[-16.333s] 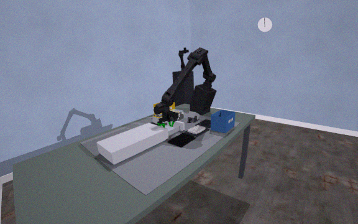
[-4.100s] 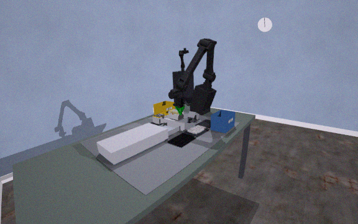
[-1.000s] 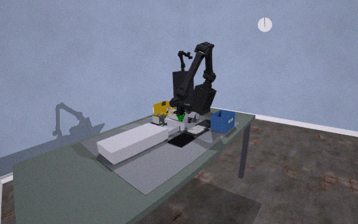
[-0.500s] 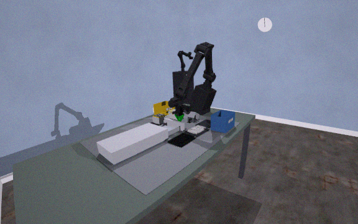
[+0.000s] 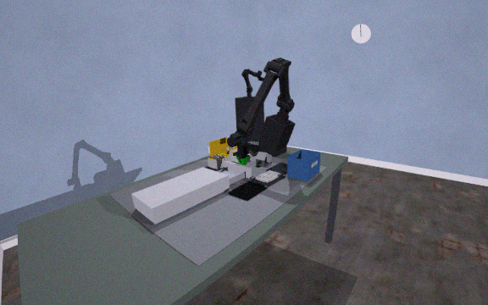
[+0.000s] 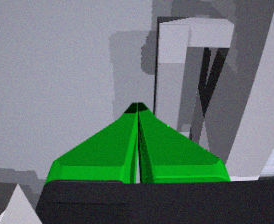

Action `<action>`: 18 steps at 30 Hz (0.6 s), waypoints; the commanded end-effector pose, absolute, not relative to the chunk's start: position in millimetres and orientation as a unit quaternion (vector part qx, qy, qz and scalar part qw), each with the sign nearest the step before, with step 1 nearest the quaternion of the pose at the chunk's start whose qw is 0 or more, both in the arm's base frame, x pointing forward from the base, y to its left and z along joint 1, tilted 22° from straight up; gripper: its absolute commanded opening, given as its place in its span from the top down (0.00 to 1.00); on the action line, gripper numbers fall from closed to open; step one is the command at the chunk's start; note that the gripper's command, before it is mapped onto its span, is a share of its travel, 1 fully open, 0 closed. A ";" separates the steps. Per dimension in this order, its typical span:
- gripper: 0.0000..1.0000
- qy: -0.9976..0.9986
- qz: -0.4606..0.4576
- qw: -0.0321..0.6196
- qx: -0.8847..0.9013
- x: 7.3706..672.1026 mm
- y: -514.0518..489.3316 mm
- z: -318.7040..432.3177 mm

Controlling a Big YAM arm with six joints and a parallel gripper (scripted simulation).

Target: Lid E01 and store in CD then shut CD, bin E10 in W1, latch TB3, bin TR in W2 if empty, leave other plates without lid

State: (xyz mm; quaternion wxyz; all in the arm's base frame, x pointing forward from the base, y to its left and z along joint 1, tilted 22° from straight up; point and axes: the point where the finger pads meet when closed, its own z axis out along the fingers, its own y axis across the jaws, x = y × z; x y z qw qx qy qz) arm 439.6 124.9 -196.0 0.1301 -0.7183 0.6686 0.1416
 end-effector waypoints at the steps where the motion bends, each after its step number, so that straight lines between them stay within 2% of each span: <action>1: 1.00 0.672 0.136 0.139 -0.715 454.8 117.0 -192.7; 18: 1.00 0.672 0.133 0.143 -0.714 478.1 117.3 -192.3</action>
